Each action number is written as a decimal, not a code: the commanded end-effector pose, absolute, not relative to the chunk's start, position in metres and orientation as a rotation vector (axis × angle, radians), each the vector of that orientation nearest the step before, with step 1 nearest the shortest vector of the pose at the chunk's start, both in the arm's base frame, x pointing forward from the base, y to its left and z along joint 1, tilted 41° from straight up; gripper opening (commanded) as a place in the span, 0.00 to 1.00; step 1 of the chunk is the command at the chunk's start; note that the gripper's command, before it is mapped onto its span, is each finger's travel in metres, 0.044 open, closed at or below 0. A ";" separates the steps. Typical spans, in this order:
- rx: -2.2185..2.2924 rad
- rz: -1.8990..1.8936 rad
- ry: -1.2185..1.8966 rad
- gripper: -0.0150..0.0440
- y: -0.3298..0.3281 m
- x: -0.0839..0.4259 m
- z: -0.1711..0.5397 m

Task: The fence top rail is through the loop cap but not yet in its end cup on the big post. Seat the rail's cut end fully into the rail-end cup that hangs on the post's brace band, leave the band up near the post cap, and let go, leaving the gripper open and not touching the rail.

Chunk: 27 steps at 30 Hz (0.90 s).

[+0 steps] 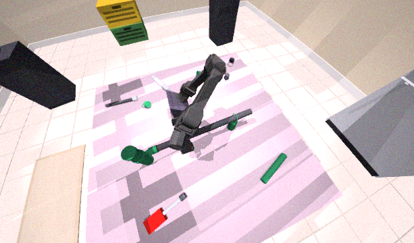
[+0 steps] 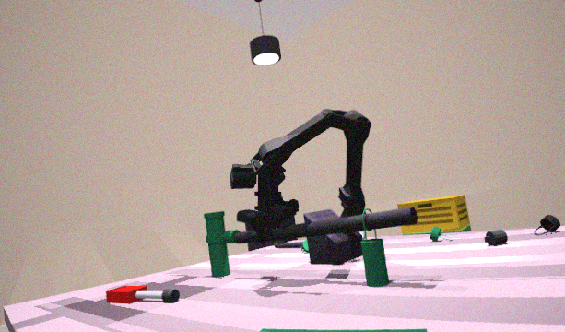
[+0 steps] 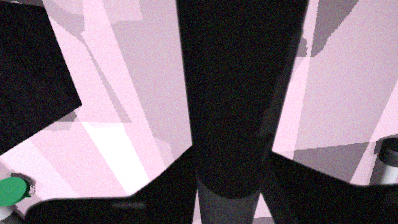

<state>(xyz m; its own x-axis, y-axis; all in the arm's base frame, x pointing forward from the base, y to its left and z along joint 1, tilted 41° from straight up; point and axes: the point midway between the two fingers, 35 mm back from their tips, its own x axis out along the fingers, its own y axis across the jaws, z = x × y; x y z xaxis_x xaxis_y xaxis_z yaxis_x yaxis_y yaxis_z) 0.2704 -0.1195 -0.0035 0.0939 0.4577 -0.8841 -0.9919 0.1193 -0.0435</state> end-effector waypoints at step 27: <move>-0.811 1.272 0.851 0.25 -0.120 0.270 -0.003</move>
<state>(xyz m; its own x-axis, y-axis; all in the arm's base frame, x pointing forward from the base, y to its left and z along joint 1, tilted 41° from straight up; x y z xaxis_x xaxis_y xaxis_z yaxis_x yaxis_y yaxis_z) 0.2704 -0.1193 -0.0037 0.0929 0.4584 -0.8839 -0.9920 0.1184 -0.0428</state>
